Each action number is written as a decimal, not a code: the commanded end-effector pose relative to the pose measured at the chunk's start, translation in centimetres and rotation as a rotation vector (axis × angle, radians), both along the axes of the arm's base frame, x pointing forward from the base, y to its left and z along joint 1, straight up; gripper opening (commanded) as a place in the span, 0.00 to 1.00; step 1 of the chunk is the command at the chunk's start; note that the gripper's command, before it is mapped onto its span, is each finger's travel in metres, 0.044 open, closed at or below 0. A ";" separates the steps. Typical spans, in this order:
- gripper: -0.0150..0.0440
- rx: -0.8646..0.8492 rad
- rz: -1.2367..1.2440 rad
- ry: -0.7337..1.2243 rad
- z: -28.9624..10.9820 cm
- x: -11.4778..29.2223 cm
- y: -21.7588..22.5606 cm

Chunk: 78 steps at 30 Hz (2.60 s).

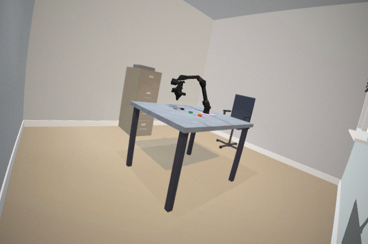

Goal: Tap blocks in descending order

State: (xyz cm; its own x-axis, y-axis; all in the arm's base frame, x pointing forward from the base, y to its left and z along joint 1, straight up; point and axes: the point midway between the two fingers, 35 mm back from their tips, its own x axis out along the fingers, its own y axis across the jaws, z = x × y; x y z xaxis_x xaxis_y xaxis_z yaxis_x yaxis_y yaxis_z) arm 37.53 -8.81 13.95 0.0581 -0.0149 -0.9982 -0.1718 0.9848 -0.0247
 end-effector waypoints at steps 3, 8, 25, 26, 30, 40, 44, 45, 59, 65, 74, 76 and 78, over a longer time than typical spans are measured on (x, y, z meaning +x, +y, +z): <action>0.29 0.006 0.006 0.023 -5.3 -0.4 -0.1; 0.29 0.006 0.006 0.023 -5.5 -0.4 -0.1; 0.29 0.006 0.006 0.023 -8.2 -0.3 -0.1; 0.29 0.006 0.006 0.023 -8.3 -0.3 -0.1; 0.29 0.006 0.006 0.023 -8.3 -0.3 -0.1; 0.29 0.006 0.006 0.023 -5.3 -0.4 -0.1; 0.29 0.002 0.007 0.020 -2.3 -0.2 -0.1; 0.29 0.003 0.007 0.021 -1.1 -0.2 -0.1; 0.29 0.005 0.006 0.027 3.0 -4.8 -0.4; 0.29 0.005 0.006 0.031 2.4 -10.0 -0.4; 0.29 0.005 0.006 0.031 -1.0 -9.8 -0.5; 0.29 0.005 0.006 0.031 -3.8 -9.8 -0.5; 0.29 0.005 0.006 0.031 -5.5 -9.9 -0.5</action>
State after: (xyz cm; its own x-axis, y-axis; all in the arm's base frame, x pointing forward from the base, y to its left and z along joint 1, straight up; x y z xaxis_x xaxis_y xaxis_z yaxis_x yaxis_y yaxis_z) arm 28.01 -9.39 11.68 0.0401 -0.0146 -0.9991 -0.1712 0.9850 -0.0213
